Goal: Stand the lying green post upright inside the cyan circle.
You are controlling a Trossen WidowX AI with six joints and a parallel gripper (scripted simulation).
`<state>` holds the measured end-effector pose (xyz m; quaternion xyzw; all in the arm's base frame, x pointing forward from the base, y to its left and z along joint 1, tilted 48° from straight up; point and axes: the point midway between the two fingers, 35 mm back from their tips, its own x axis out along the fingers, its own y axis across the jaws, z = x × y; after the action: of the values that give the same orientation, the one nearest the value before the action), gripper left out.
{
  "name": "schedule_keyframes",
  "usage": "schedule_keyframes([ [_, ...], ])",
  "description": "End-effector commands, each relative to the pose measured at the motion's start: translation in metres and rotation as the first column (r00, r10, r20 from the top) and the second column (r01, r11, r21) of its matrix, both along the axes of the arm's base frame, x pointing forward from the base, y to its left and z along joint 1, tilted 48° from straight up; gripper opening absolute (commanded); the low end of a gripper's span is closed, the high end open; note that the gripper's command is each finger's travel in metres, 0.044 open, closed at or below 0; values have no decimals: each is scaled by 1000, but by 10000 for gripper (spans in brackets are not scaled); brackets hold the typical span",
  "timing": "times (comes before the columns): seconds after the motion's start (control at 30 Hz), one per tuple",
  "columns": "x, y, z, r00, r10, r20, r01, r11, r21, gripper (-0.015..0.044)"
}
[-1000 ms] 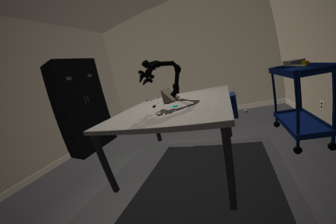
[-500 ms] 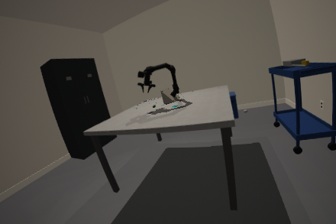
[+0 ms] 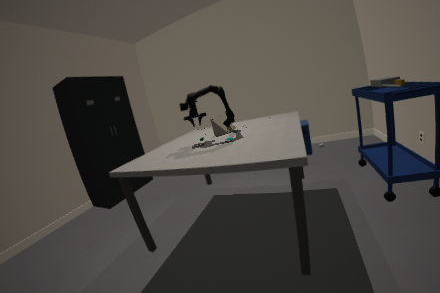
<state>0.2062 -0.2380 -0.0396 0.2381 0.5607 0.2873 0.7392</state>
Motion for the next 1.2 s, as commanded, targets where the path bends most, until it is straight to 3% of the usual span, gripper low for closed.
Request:
schedule_keyframes([
  [0.0,-3,3,-2,1000,-9,-24,9,1000,23,233],
  [0.17,3,13,-15,1000,-11,-23,11,1000,20,233],
  [0.43,21,79,-76,1000,-11,-19,12,1000,23,233],
  [0.63,21,88,-82,1000,-8,-20,9,1000,27,233],
  [0.9,21,88,-82,1000,-8,-20,9,1000,27,23],
  [1.17,21,81,-78,1000,-9,-21,9,1000,26,23],
])
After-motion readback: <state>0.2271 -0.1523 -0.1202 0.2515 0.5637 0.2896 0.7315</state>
